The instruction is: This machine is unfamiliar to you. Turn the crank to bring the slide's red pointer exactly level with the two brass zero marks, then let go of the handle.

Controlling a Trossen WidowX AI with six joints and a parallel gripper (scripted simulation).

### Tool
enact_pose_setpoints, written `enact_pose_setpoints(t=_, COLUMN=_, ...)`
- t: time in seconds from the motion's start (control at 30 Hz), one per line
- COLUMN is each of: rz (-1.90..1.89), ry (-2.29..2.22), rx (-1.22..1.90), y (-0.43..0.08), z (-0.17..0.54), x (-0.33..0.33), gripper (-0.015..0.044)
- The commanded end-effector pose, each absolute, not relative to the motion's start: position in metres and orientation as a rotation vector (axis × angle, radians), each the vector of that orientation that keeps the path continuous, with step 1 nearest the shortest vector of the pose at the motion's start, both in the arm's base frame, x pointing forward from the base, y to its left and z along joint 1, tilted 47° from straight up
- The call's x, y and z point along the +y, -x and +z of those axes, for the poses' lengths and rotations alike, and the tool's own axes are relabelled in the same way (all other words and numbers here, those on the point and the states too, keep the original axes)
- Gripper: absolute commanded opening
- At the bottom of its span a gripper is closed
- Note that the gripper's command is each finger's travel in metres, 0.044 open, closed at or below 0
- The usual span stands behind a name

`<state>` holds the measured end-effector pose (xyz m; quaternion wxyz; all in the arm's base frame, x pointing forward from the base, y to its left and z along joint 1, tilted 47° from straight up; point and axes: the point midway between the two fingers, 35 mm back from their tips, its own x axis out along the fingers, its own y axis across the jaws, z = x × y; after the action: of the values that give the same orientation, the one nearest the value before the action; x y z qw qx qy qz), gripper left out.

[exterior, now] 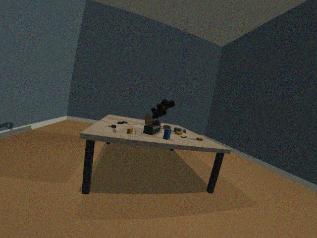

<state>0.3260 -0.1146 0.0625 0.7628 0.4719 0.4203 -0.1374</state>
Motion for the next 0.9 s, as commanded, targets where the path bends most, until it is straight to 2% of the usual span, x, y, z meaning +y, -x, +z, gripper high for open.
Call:
enact_pose_setpoints(t=0.0, rz=-0.292, ry=-1.02, rx=0.9, y=-0.323, z=0.085, x=-0.133, gripper=0.044)
enact_pose_setpoints(t=0.87, rz=0.078, ry=-0.844, rx=0.847, y=-0.412, z=0.051, x=-0.188, gripper=0.044)
